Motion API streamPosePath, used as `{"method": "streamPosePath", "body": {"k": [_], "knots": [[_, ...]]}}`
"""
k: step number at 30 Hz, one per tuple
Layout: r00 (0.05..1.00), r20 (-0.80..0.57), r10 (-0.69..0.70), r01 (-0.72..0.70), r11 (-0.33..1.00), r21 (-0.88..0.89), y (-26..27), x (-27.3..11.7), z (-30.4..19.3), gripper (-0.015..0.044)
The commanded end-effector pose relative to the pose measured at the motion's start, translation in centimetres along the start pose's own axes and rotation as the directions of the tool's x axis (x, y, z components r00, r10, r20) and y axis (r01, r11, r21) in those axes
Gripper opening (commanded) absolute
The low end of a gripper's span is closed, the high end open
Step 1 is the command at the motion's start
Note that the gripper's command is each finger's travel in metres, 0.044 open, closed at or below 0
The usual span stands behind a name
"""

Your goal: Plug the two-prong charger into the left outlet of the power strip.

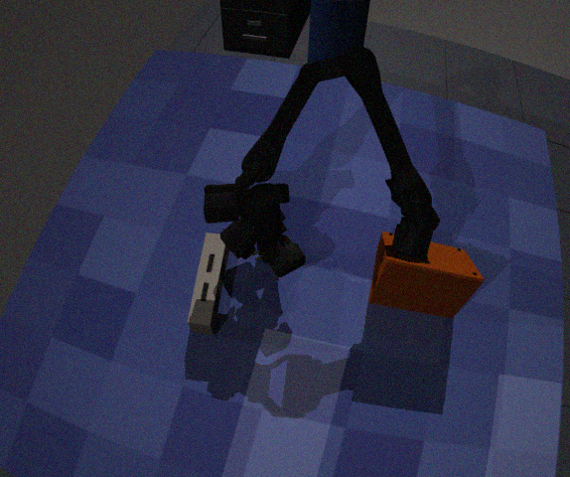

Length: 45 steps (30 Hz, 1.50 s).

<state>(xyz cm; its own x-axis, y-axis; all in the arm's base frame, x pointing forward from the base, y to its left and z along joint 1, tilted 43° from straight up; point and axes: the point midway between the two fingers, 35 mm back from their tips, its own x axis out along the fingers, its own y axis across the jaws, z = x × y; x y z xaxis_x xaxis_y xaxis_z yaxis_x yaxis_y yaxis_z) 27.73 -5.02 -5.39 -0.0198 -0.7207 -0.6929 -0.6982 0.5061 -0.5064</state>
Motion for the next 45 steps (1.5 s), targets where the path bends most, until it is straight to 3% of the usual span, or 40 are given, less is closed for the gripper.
{"method": "streamPosePath", "body": {"k": [1, 9, 45], "knots": [[1.0, 0.012, -0.004, 0.004, 1.0, 0.006, -0.1, -1.9, 0.1, 0.0], [1.0, 0.01, -0.006, 0.006, 1.0, 0.003, 0.1, -4.7, -0.4, 0.0], [0.999, 0.027, 0.021, -0.03, 0.937, 0.349, 5.8, -2.6, 4.2, 0.0]]}}
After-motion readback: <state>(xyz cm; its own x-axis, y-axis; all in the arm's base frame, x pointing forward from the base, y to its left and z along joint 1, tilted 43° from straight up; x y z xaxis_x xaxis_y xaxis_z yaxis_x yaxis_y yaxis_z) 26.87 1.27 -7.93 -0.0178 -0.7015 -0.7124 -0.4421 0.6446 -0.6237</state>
